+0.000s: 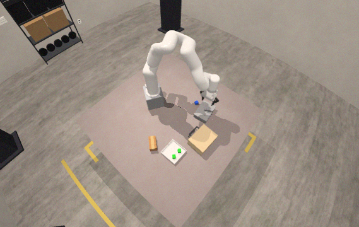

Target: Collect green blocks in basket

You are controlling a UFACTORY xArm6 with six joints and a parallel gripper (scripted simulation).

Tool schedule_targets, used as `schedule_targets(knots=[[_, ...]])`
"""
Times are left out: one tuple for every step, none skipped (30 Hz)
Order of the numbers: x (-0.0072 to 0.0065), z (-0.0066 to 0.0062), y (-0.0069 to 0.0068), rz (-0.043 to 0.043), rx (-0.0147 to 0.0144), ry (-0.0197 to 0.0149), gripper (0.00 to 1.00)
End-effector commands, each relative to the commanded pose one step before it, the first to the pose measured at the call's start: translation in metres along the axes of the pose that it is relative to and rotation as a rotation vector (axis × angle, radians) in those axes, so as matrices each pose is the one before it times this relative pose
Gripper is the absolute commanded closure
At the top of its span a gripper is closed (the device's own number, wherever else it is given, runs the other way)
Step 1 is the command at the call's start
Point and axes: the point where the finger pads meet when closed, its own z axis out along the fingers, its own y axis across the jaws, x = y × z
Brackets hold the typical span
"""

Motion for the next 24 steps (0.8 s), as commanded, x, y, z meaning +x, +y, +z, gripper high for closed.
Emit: schedule_targets(knots=[[-0.00057,-0.00285,-0.00145,0.00013,0.00382,-0.00167,0.0],[0.0,0.0,0.0,0.0,0.0,0.0,0.0],[0.0,-0.00001,0.0,0.0,0.0,0.0,0.0],[0.00004,0.0,-0.00001,-0.00006,-0.00001,0.0,0.0],[0.0003,0.00001,-0.00008,-0.00037,-0.00005,-0.00002,0.0],[0.00077,0.00003,-0.00022,-0.00098,-0.00012,-0.00004,0.0],[0.00145,0.00006,-0.0004,-0.00183,-0.00022,-0.00008,0.0],[0.00229,0.0001,-0.00061,-0.00288,-0.00035,-0.00013,0.0],[0.00328,0.00014,-0.00085,-0.00412,-0.00049,-0.00018,0.0],[0.00439,0.00018,-0.00108,-0.0055,-0.00064,-0.00025,0.0],[0.0056,0.00023,-0.00128,-0.00699,-0.00079,-0.00033,0.0],[0.00689,0.00027,-0.00142,-0.00857,-0.00094,-0.00043,0.0],[0.00823,0.00031,-0.00148,-0.0102,-0.00107,-0.00054,0.0],[0.00961,0.00035,-0.00144,-0.01186,-0.00118,-0.00065,0.0],[0.01099,0.00037,-0.00126,-0.01352,-0.00126,-0.00078,0.0],[0.01235,0.00039,-0.00094,-0.01516,-0.0013,-0.00091,0.0],[0.01366,0.0004,-0.00044,-0.01677,-0.0013,-0.00105,0.0],[0.0,0.0,0.0,0.0,0.0,0.0,0.0],[0.0,0.0,0.0,0.0,0.0,0.0,0.0],[0.0149,0.0004,0.00023,-0.01831,-0.00126,-0.00117,0.0],[0.01602,0.00039,0.00108,-0.01977,-0.00117,-0.00128,0.0],[0.017,0.00036,0.00211,-0.02114,-0.00103,-0.00137,0.0],[0.01316,0.00027,0.00289,-0.02241,-0.00086,-0.00143,0.0],[0.00826,0.00016,0.00304,-0.02355,-0.00065,-0.00145,0.0]])
